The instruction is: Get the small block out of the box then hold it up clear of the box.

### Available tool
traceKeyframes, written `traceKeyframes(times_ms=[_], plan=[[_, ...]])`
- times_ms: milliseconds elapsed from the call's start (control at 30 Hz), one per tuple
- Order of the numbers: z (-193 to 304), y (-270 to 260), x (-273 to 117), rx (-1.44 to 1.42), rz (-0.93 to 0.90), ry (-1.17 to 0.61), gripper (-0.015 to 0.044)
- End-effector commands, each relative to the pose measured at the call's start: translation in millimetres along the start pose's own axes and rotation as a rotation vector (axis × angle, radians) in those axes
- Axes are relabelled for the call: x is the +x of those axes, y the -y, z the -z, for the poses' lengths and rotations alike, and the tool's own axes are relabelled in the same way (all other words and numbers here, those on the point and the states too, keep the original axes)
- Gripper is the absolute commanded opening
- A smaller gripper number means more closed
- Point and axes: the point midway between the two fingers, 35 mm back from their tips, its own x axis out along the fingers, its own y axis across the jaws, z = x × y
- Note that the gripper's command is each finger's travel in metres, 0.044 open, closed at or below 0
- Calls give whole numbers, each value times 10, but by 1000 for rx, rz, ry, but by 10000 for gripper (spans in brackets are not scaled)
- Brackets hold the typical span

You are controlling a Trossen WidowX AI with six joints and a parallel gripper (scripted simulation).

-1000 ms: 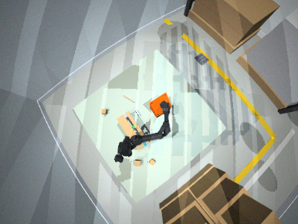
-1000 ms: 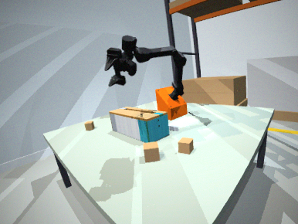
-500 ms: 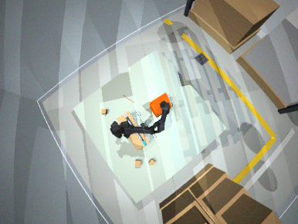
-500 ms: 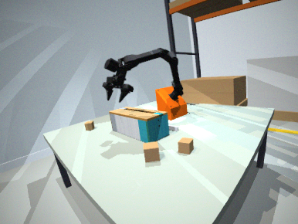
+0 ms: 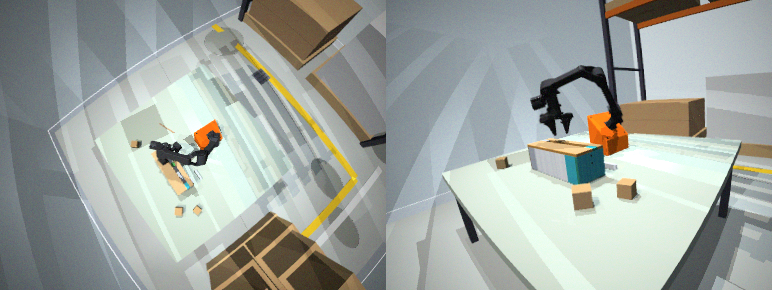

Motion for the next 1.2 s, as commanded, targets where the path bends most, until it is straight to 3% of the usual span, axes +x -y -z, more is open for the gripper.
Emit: traceKeyframes(times_ms=[0, 1167], plan=[[70, 138, 30, 216, 24, -68, 400], [-88, 184, 417, 216, 24, -67, 400]])
